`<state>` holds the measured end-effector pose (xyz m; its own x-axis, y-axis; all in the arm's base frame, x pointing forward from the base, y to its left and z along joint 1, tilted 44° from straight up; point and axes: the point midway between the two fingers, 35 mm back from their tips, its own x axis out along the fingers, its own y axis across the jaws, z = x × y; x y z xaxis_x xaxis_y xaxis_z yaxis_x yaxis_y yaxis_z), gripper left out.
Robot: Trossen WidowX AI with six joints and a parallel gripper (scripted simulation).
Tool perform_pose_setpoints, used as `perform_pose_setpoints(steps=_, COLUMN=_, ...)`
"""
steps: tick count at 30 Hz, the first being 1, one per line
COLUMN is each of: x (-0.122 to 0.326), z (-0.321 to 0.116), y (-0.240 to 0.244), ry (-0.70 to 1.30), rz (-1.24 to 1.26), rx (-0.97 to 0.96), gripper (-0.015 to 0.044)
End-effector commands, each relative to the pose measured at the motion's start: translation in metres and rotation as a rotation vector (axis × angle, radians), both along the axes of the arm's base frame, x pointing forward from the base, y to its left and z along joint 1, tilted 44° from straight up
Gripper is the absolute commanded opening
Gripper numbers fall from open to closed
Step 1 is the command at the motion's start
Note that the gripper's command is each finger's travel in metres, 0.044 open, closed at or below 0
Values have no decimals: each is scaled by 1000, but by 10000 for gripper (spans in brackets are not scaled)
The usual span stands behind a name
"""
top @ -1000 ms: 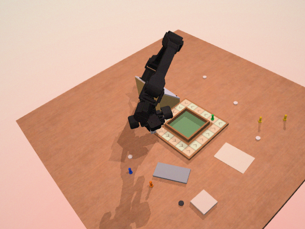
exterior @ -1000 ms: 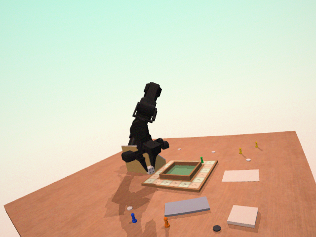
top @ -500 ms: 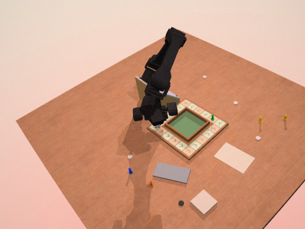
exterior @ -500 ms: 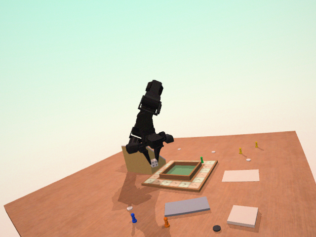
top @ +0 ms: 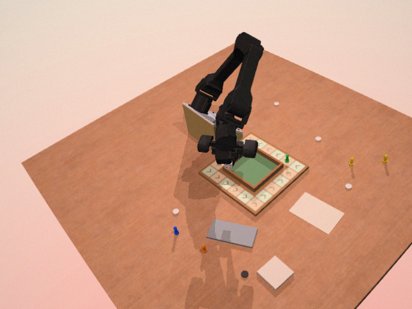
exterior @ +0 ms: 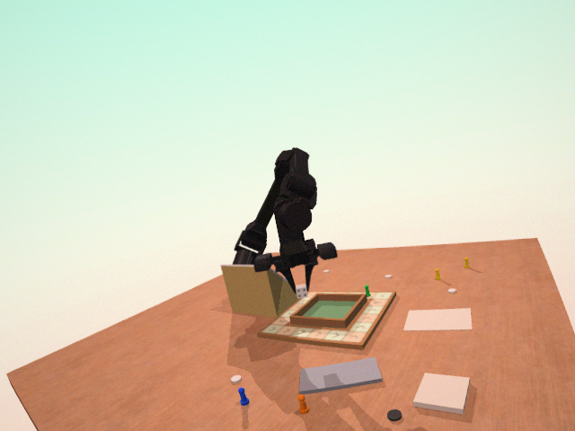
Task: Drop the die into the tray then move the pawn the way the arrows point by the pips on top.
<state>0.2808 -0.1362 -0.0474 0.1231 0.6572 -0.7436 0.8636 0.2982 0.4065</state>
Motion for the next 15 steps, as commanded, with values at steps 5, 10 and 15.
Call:
perform_pose_setpoints(steps=5, x=10, z=19, y=30, ry=122, rz=-145, rx=28, gripper=0)
perform_pose_setpoints(steps=10, x=13, z=28, y=48, ry=201, rz=-233, rx=48, gripper=0)
perform_pose_setpoints(steps=15, x=15, z=38, y=66, ry=280, rz=-319, rx=69, gripper=0)
